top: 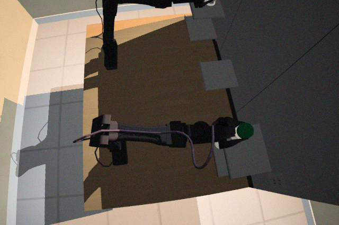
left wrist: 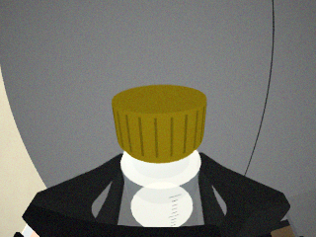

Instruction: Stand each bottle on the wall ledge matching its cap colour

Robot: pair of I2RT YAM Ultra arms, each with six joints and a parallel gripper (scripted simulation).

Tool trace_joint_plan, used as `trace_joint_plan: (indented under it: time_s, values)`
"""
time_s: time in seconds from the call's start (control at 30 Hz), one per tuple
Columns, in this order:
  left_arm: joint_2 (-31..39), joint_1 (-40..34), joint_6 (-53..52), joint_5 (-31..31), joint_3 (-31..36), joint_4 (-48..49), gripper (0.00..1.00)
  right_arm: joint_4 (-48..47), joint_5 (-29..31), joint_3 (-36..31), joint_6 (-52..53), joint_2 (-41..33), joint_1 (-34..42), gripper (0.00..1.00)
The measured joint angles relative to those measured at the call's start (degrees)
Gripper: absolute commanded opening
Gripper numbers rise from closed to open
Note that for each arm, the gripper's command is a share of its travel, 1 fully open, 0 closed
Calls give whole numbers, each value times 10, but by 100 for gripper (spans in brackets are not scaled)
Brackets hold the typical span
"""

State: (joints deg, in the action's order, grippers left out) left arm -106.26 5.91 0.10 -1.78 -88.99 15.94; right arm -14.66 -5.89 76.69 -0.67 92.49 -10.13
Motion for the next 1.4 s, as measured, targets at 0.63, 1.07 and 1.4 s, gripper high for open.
trace_joint_plan:
  time_s: [0.63,1.07,1.4]
  values:
    - [113,3,0,0,110,25,52,-38,-1,-28,0,0,0,50]
    - [243,6,0,-5,235,29,52,-38,-1,-31,0,0,0,50]
    - [311,9,0,-8,296,28,52,-49,-2,-34,0,0,0,50]
